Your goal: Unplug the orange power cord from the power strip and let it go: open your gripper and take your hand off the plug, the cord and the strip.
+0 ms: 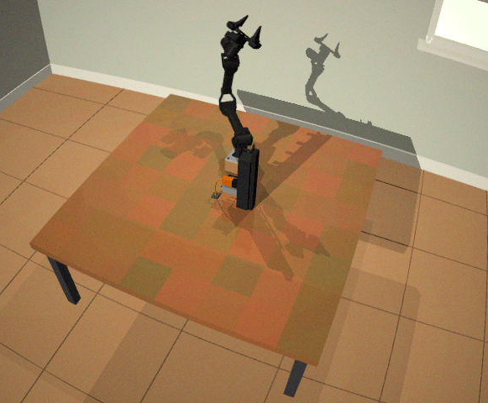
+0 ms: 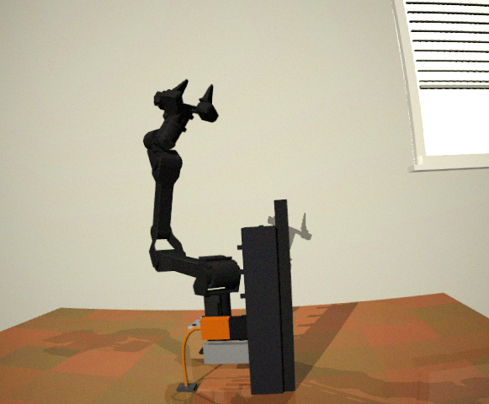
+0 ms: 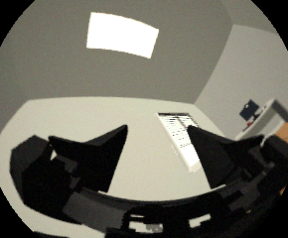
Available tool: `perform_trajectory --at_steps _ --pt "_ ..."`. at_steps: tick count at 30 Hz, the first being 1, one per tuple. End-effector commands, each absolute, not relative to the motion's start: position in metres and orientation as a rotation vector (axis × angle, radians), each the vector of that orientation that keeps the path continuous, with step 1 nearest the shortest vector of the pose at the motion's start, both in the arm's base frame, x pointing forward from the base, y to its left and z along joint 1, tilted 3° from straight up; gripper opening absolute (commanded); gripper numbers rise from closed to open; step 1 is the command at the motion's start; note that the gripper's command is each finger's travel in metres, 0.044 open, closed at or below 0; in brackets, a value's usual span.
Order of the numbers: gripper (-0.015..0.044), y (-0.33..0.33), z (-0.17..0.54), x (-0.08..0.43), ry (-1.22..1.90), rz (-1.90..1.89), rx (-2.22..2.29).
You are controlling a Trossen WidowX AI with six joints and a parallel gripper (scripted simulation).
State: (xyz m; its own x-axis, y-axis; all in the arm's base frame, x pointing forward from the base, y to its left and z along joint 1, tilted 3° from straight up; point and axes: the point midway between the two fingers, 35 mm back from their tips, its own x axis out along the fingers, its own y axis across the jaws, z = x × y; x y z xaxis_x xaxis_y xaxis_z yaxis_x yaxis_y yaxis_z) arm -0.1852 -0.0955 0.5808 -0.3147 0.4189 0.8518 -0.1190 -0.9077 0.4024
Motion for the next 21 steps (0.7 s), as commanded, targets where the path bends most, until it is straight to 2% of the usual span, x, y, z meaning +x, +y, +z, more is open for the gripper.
perform_trajectory --at_steps 1,9,21 --pt "0.0374 -0.093 0.582 -0.183 0.383 2.266 1.598" --pt "0.0164 -0.001 0.598 -0.1 0.478 1.872 1.727" --pt "0.016 0.111 0.554 0.061 0.602 1.183 1.81"
